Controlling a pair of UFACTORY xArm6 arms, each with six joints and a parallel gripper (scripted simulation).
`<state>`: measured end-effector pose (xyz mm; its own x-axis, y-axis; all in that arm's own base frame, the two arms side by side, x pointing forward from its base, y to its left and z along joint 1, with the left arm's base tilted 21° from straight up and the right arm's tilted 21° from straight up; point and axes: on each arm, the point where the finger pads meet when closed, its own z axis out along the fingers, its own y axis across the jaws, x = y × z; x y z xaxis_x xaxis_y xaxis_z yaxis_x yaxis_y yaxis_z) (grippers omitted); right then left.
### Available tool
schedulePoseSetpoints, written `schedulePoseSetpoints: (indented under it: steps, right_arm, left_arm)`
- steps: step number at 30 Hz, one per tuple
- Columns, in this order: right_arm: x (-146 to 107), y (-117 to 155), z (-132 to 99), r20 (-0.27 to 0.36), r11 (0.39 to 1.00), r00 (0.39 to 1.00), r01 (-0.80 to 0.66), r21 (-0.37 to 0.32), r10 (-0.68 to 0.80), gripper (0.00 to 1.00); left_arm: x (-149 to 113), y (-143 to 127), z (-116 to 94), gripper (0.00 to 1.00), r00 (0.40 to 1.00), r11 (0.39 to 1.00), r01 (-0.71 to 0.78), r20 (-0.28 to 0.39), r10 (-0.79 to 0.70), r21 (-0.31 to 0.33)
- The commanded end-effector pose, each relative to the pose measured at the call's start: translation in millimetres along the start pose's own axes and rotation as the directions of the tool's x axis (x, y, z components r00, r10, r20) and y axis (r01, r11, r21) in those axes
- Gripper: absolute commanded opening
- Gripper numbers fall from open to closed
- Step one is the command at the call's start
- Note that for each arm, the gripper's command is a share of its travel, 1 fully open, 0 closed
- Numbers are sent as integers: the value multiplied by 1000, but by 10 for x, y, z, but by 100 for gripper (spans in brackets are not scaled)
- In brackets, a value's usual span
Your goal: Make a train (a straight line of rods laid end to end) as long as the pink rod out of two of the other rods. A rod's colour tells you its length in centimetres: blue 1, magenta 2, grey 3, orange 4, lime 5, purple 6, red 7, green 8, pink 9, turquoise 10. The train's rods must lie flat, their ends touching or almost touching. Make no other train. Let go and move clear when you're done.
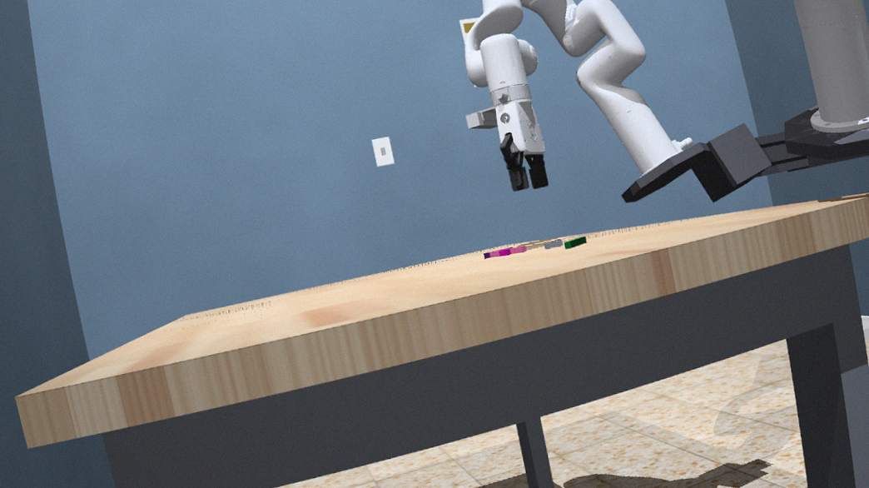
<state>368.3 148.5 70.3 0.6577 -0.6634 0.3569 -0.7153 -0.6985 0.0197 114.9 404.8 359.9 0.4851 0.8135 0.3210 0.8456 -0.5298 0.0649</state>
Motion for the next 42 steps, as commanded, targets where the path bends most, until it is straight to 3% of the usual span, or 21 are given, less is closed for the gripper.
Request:
schedulePoseSetpoints:
  steps: [1, 7, 14, 24, 42]
  right_arm:
    - [4, -11, -9, -1, 1000, 1000, 0, 3, 0, 100]
    - [4, -11, -9, -1, 1000, 1000, 0, 3, 0, 100]
    - [4, -11, -9, -1, 1000, 1000, 0, 3, 0, 100]
    - [4, -11, -9, -1, 1000, 1000, 0, 3, 0, 100]
    - [4, -11, -9, -1, 1000, 1000, 0, 3, 0, 100]
  left_arm:
    - [-150, -270, -78, 100, 991, 990, 130, 10, -131, 62]
    - [-420, -633, -180, 100, 946, 936, 321, 3, -325, 145]
    - [-632, -873, -262, 100, 890, 870, 450, -16, -456, 203]
    - [-727, -971, -300, 100, 860, 834, 502, -28, -510, 227]
    - [-735, -978, -303, 100, 857, 831, 506, -30, -514, 229]
